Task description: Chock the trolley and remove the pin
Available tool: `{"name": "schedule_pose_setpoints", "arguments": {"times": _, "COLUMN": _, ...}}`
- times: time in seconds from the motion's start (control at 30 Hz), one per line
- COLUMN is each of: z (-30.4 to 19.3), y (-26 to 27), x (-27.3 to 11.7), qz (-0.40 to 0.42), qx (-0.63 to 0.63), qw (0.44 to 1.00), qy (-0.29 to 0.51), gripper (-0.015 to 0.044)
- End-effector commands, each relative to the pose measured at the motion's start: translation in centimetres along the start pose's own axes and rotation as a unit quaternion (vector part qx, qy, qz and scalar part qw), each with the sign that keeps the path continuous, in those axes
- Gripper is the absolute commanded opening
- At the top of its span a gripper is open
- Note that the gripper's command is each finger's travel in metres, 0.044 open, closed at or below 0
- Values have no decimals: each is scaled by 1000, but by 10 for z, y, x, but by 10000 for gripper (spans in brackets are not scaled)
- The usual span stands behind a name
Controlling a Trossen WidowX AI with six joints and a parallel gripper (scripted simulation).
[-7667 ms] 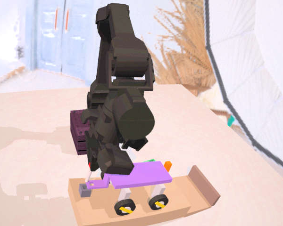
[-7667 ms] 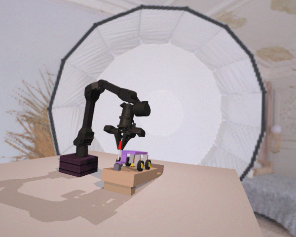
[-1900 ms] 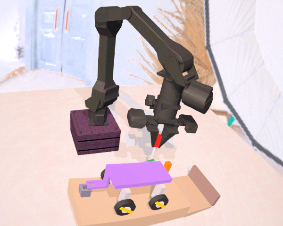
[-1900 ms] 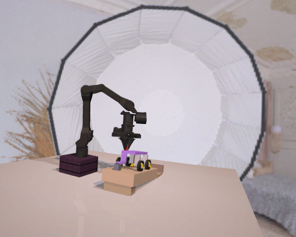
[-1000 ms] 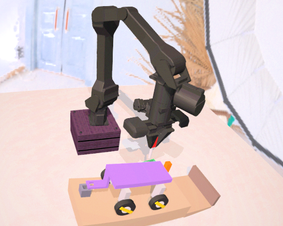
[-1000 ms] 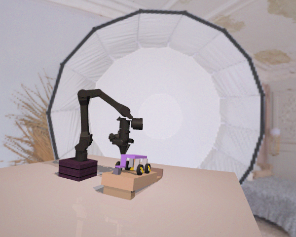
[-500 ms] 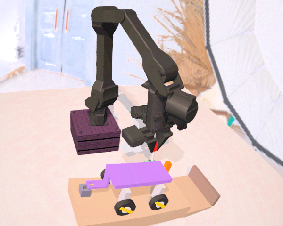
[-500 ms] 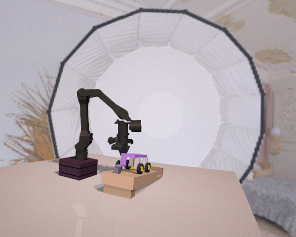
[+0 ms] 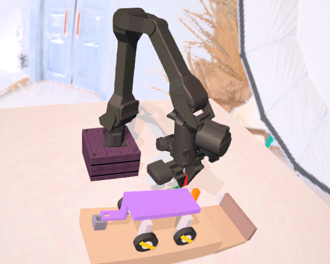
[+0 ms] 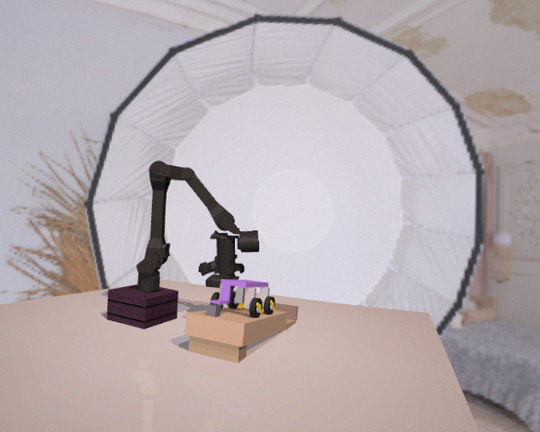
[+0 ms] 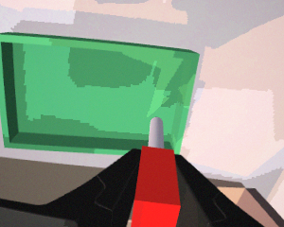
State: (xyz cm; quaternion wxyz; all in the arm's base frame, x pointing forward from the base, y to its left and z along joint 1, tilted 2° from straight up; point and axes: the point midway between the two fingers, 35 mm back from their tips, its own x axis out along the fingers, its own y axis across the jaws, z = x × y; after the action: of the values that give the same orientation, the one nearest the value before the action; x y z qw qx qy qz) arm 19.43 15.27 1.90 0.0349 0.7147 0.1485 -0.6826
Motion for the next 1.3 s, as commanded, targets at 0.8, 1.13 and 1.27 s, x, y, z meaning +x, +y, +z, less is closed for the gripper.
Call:
{"name": "schedule_pose_setpoints", "arguments": {"times": 0.8, "z": 3, "y": 10, "x": 13, "qz": 0, "qx": 3, "qw": 1000, "qy": -9, "gripper": 190}}
{"name": "schedule_pose_setpoints", "arguments": {"times": 1.13, "z": 1, "y": 16, "x": 13, "qz": 1, "qx": 3, "qw": 1000, "qy": -9, "gripper": 190}}
{"name": "schedule_pose_setpoints", "arguments": {"times": 1.27, "z": 1, "y": 18, "x": 14, "qz": 1, "qx": 3, "qw": 1000, "qy": -9, "gripper": 190}}
